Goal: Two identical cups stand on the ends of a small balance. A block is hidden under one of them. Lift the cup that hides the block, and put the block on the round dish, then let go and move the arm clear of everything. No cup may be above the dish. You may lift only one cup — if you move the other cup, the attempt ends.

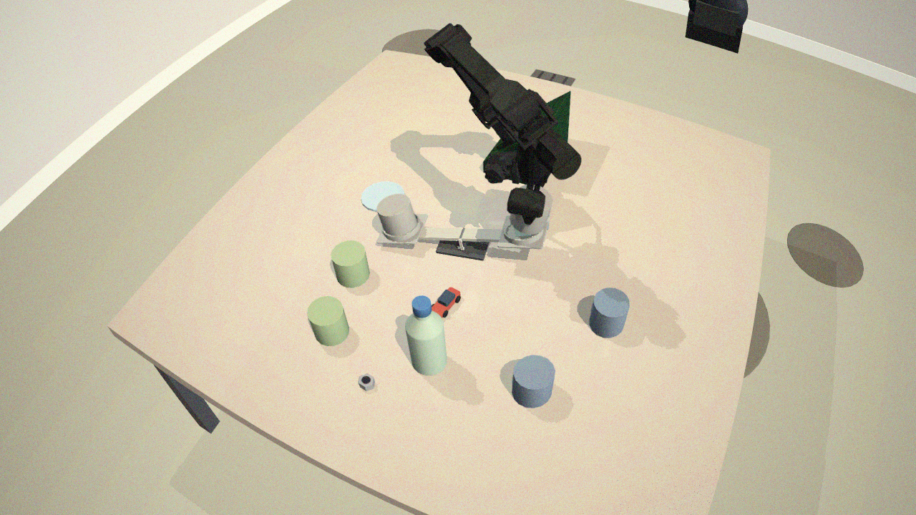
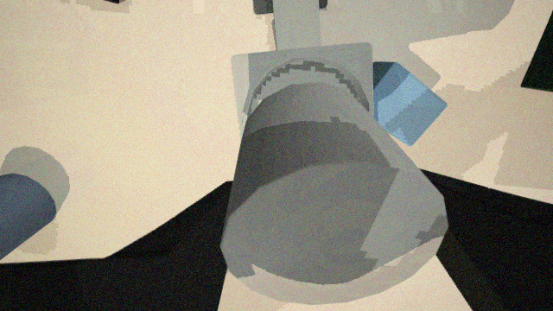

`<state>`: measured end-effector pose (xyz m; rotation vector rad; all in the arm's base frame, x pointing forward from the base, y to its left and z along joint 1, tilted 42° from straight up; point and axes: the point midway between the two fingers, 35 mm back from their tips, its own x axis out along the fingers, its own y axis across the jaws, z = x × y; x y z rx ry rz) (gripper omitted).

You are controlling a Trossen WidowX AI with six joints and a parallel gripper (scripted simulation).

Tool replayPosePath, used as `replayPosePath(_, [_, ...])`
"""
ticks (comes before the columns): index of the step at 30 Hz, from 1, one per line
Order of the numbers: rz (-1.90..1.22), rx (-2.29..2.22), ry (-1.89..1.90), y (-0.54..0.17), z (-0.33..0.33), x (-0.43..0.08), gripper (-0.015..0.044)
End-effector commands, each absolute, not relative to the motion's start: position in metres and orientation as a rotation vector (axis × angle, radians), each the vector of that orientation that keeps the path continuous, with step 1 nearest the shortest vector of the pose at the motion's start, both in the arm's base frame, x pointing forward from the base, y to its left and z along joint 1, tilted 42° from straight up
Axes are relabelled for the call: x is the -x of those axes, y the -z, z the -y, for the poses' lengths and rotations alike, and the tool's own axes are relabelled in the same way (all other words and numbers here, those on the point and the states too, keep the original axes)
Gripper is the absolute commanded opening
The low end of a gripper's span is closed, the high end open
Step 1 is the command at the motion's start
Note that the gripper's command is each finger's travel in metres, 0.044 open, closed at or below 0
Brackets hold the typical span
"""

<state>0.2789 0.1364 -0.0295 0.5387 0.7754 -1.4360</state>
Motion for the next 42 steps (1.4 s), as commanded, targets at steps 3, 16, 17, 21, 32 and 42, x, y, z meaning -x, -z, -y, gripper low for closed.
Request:
replayPosePath(3, [-0.775,-0.553,1.427,0.02,-0.146,-0.28,0.0])
replayPosePath(16, [-0.775,-0.552,1.428,0.007,-0.156,-0.278,0.0])
replayPosePath(17, [-0.775,-0.552,1.428,0.006,-0.157,-0.278,0.0])
replayPosePath(21, [-0.775,-0.552,1.428,0.002,-0.16,-0.278,0.0])
replayPosePath(32, [-0.775,-0.551,1.429,-0.009,-0.168,-0.276,0.0])
replayPosePath(42, [-0.774,-0.537,1.438,-0.007,-0.164,-0.275,0.0])
